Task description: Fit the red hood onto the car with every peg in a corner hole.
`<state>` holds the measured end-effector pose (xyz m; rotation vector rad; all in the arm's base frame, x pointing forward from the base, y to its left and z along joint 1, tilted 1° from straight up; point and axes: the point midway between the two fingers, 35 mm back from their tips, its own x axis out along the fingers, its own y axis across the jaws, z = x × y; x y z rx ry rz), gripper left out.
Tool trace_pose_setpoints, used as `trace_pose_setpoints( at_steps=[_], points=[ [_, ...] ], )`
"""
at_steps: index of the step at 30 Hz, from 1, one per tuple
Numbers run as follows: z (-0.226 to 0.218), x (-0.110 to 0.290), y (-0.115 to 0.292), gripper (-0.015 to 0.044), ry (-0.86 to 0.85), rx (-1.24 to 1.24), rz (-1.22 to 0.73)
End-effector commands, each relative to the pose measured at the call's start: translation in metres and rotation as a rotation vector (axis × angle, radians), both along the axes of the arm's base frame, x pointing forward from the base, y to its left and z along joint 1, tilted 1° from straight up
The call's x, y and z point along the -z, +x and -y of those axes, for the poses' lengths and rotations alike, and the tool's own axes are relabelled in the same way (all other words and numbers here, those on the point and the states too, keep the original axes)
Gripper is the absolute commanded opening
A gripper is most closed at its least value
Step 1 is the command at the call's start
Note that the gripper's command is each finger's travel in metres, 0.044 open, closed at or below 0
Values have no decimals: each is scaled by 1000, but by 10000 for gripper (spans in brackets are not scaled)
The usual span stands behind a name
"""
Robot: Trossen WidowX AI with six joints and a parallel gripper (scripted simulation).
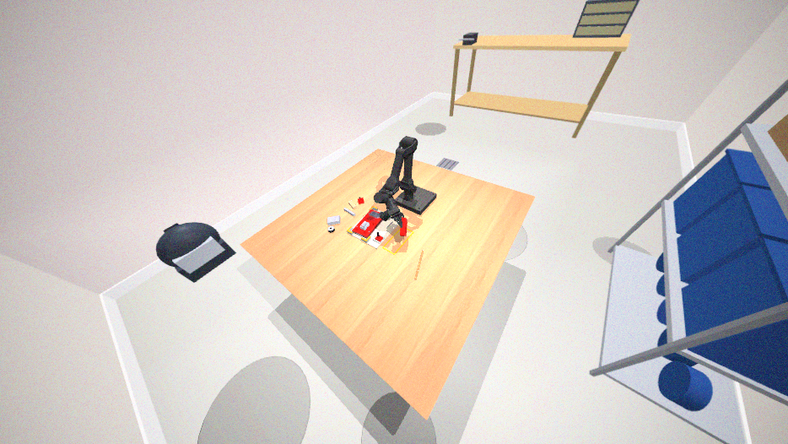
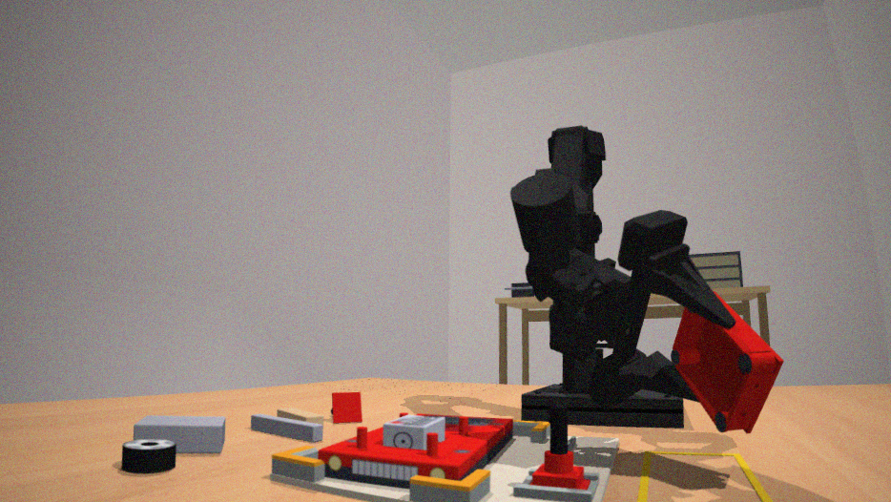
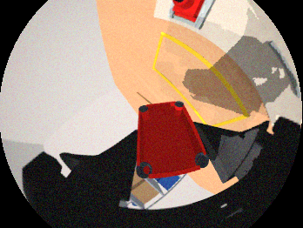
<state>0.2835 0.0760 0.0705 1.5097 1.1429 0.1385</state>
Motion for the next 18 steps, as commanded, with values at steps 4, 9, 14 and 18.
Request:
trace_pose_setpoints(
  at_steps=[4,9,14,18],
  points=[
    [0,1,-1,0,83,74,-108],
    [1,3,-1,0,161,148,-215],
    [2,7,-1,0,240,225,-324],
    [3,12,-2,0,304,286,-412]
  ],
)
